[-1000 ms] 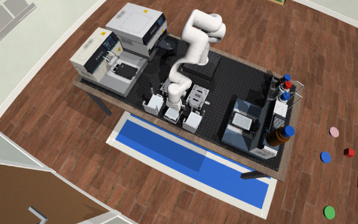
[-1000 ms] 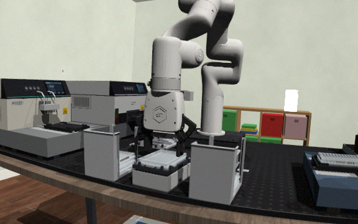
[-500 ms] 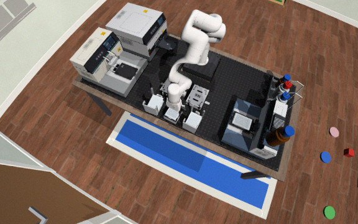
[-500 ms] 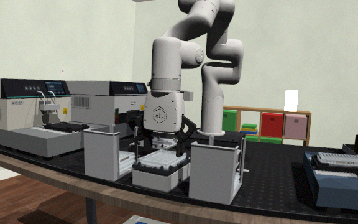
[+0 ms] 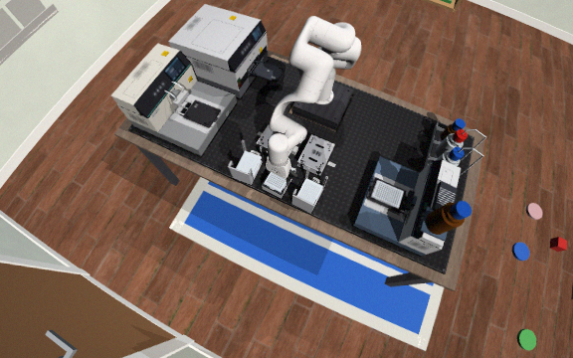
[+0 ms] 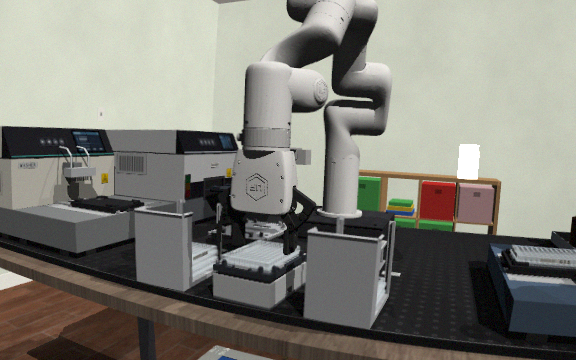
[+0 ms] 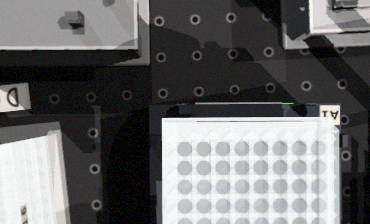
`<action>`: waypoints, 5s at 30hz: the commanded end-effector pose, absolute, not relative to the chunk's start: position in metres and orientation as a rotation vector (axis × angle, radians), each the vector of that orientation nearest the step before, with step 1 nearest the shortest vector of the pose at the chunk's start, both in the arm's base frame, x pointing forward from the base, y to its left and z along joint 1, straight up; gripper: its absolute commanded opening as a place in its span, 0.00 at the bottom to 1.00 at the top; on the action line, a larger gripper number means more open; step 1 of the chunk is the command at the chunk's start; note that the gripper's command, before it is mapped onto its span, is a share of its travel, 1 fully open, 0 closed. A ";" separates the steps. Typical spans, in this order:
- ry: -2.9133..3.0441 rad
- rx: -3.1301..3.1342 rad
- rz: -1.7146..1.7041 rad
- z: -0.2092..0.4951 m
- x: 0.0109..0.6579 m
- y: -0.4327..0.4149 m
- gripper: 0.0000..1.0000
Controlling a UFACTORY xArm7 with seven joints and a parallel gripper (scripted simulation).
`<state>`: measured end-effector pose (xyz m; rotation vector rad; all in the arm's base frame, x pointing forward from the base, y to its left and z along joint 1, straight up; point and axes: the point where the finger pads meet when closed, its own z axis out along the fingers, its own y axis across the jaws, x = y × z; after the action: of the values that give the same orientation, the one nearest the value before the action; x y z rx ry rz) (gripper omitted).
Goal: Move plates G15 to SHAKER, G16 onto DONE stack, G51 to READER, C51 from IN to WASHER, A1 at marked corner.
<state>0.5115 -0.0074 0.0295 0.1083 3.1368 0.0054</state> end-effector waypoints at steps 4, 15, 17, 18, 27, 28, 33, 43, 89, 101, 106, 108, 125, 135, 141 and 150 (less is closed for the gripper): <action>3.132 0.108 0.006 0.029 0.513 -0.007 1.00; 3.132 0.108 0.006 0.026 0.513 -0.007 1.00; 3.132 0.108 0.006 0.025 0.513 -0.007 1.00; 3.132 0.108 0.006 0.025 0.513 -0.007 1.00; 3.132 0.108 0.006 0.023 0.513 -0.007 1.00; 3.132 0.108 0.006 0.023 0.513 -0.007 1.00; 3.132 0.108 0.006 0.023 0.513 -0.007 1.00; 3.132 0.108 0.006 0.023 0.513 -0.007 0.00; 3.131 0.108 0.006 0.024 0.513 -0.007 0.00; 3.132 0.108 0.006 0.026 0.513 -0.007 0.00; 3.132 0.108 0.006 0.028 0.513 -0.007 0.00; 3.132 0.108 0.006 0.028 0.513 -0.007 0.00; 3.132 0.108 0.006 0.033 0.513 -0.008 0.00; 3.132 0.108 0.006 0.035 0.513 -0.008 0.00; 3.132 0.108 0.006 0.038 0.513 -0.008 0.00; 3.132 0.108 0.006 0.048 0.513 -0.008 0.00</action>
<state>0.5114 -0.0074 0.0403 0.1082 3.1369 0.0055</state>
